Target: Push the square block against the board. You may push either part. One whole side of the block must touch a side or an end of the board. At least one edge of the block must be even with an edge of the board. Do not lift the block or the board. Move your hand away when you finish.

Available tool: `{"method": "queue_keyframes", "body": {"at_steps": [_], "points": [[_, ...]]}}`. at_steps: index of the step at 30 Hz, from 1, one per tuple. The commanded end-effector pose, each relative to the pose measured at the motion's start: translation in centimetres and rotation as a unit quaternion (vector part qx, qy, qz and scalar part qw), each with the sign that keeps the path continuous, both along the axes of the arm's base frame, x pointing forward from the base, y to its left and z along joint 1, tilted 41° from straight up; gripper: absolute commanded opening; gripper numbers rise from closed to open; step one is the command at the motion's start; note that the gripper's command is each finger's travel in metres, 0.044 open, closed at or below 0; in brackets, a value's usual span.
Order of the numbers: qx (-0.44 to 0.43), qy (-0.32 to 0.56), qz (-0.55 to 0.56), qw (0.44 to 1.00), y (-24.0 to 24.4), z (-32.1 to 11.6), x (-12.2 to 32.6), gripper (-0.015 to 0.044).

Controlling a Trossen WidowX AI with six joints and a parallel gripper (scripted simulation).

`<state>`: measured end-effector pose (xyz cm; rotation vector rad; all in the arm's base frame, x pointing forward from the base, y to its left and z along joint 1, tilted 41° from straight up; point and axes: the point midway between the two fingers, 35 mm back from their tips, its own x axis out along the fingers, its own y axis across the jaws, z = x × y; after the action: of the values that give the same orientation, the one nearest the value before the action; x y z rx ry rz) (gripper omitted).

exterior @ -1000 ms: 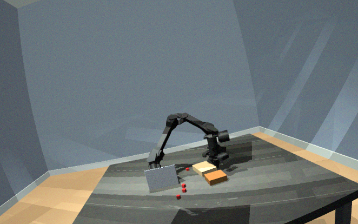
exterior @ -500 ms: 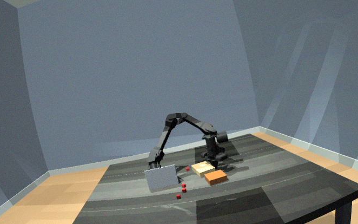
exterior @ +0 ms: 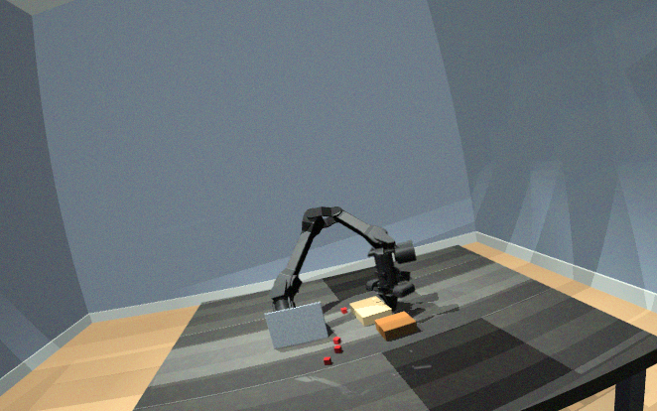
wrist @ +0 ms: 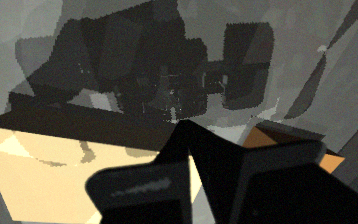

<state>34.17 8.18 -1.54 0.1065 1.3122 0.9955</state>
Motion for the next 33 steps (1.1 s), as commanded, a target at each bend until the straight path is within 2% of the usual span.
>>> {"method": "queue_keyframes", "body": {"at_steps": [1, 10, 33], "points": [[-0.003, 0.009, 0.003, 1.000, -0.1, -0.4, -0.9, 0.0000], [-0.003, 0.009, 0.003, 1.000, -0.2, -0.5, -1.1, 0.0000], [-0.002, 0.008, 0.003, 1.000, 1.5, 0.5, 2.1, 0.0000]]}}
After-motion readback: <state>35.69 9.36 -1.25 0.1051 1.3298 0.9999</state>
